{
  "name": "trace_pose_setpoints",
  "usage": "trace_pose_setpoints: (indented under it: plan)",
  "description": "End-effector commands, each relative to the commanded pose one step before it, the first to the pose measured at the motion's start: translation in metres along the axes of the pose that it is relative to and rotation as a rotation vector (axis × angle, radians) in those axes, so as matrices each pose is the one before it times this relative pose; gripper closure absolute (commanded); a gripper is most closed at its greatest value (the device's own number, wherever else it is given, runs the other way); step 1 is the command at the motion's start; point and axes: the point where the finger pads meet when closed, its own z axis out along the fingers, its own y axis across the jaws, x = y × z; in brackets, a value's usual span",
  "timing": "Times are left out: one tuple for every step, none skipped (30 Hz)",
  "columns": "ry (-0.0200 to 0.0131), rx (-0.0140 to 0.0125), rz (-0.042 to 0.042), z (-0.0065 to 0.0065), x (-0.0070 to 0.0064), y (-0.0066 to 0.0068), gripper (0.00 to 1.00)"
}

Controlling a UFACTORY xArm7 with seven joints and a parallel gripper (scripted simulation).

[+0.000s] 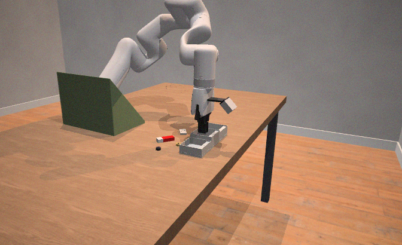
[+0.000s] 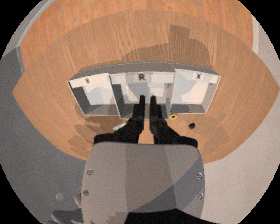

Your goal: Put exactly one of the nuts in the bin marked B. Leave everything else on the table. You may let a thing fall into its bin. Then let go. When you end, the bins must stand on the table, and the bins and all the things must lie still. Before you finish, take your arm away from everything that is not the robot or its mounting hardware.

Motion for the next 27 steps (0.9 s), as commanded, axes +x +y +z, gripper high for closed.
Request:
trace_pose_setpoints:
  plan:
    - [0.00643,-0.0036,0.0003,-0.01298,0.00178,0.00139,0.93]
    - [0.0,0.0,0.0,0.0,0.0,0.0,0.93]
    - [0.0,0.0,0.0,-0.00401,0.00001,0.00001,0.93]
    - [0.0,0.0,0.0,-0.004,0.0,0.0,0.93]
    - [0.0,0.0,0.0,-0.004,0.0,0.0,0.93]
    - [0.0,-0.00001,0.0,-0.004,0.0,0.0,0.93]
    - [0.0,0.0,0.0,-0.0034,0.0,0.0,0.93]
    - [0.0,0.0,0.0,0.0,0.00001,0.0,0.93]
    - [0.0,0.0,0.0,0.0,0.00001,0.0,0.93]
    - [0.0,0.0,0.0,0.0,0.0,0.0,0.93]
    - [0.00001,0.00004,0.0,0.0,-0.00003,-0.005,0.93]
    - [0.00001,0.00004,0.0,0.0,-0.00003,-0.00501,0.93]
    - [0.00002,0.00004,0.0,0.0,-0.00004,-0.00501,0.93]
    - [0.00002,0.00004,0.0,0.0,-0.00004,-0.00501,0.93]
    - [0.00002,0.00004,0.0,0.0,-0.00004,-0.00501,0.93]
    - [0.00001,0.00004,0.0,0.0,-0.00004,-0.00501,0.93]
    - [0.00001,0.00004,0.0,0.0,-0.00004,-0.00501,0.93]
    - [0.0,0.0,0.0,0.0,0.0,0.0,0.93]
    - [0.0,0.0,0.0,0.0,0.0,0.0,0.93]
    - [0.00001,0.00004,0.00001,-0.00001,-0.00003,-0.00502,0.93]
    - [0.00001,0.00004,0.0,0.0,-0.00004,-0.00501,0.93]
    - [0.00001,0.00004,0.0,0.0,-0.00004,-0.00501,0.93]
    - [0.00001,0.00004,0.0,0.0,-0.00004,-0.00501,0.93]
    - [0.00001,0.00004,0.0,0.0,-0.00004,-0.00501,0.93]
    - [0.00001,0.00004,0.0,0.0,-0.00004,-0.00501,0.93]
    - [0.00001,0.00004,0.0,0.0,-0.00004,-0.00501,0.93]
    - [0.00001,0.00004,0.0,0.0,-0.00004,-0.00501,0.93]
